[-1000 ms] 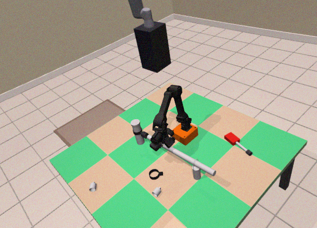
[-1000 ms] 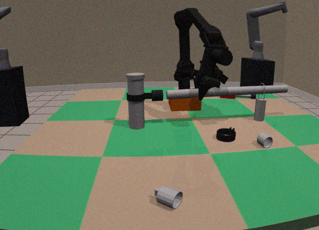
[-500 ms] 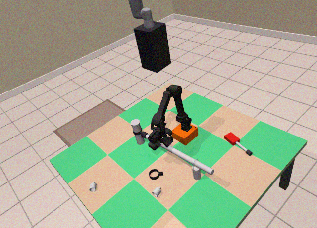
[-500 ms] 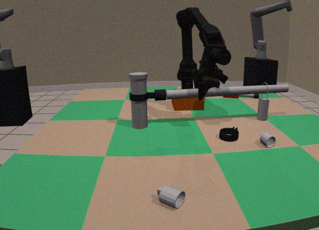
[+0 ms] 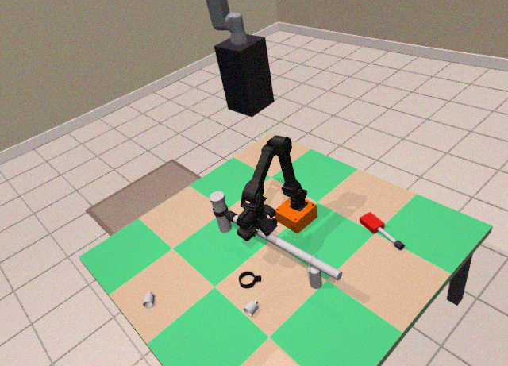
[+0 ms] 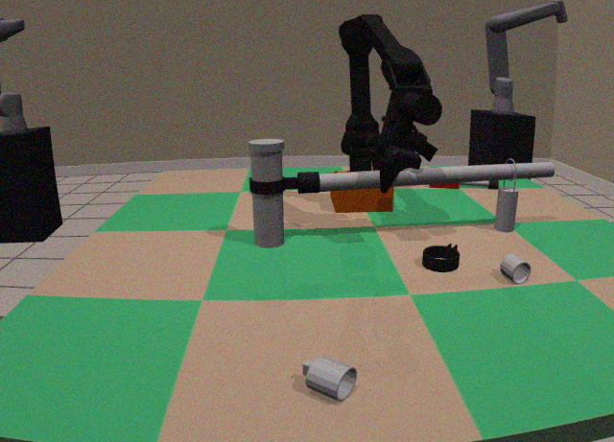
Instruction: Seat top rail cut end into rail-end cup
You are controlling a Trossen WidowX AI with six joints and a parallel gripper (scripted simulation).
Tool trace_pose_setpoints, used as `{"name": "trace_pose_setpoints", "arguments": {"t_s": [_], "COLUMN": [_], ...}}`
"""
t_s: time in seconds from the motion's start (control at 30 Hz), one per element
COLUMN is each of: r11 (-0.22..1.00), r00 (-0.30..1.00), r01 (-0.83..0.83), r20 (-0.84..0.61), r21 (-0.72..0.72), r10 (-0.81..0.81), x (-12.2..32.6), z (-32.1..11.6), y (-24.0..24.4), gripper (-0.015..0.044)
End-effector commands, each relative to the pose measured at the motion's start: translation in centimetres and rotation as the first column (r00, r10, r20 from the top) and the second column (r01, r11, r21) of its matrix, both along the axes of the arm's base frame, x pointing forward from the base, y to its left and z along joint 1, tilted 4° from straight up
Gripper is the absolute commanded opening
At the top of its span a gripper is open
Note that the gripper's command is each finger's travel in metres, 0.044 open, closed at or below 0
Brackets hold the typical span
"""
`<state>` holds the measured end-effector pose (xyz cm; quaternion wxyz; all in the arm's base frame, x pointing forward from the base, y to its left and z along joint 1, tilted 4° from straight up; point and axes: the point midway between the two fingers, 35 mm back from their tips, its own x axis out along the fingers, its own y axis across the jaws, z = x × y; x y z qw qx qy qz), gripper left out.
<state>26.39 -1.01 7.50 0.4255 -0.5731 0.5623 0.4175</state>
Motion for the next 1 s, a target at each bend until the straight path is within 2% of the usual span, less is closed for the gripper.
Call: {"name": "trace_pose_setpoints", "arguments": {"t_s": [0.0,0.97], "r11": [1.0,1.0], "r00": [1.0,1.0], "r01": [0.0,0.0], "r20": [0.005,0.0], "r21": [-0.014,0.001], "r10": [0.0,0.0], "x": [0.06,0.0], "z": [0.18,0.0], "y": [-0.39,0.0], "gripper": [0.0,0.0]}}
